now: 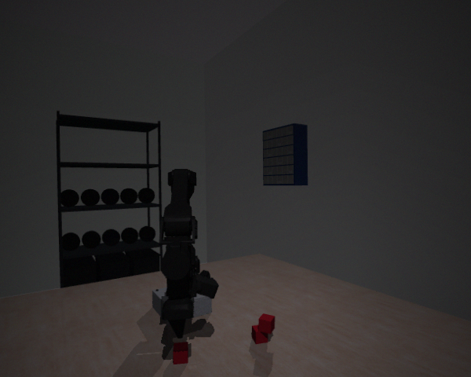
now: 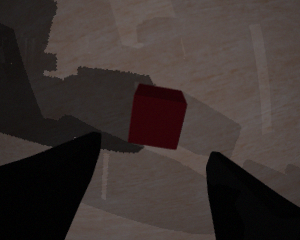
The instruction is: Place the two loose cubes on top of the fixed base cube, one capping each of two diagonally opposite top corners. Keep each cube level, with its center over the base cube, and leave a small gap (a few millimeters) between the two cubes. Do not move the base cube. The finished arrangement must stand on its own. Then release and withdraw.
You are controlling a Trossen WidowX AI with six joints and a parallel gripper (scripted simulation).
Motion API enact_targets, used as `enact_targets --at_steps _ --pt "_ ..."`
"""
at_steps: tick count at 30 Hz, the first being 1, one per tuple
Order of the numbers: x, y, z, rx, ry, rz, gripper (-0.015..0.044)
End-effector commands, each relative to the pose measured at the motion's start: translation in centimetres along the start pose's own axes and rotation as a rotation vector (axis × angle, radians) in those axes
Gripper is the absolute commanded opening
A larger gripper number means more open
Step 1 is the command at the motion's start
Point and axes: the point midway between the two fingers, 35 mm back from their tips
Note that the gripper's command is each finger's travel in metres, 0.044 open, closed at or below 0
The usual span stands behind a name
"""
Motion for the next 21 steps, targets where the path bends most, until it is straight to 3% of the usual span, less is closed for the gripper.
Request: enact_targets --at_steps 1,21 --pt "-1.2 0.0 0.1 0.007 0.005 0.001 0.0265" --pt "-4.0 0.0 0.1 0.007 0.005 0.001 0.0265"
Point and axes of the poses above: the point midway between the two fingers, 35 mm back from their tips, its own x axis back along the fingers, its own y axis across the jaws, z = x × y, and after that the axes turned 7 degrees about -x, right-handed
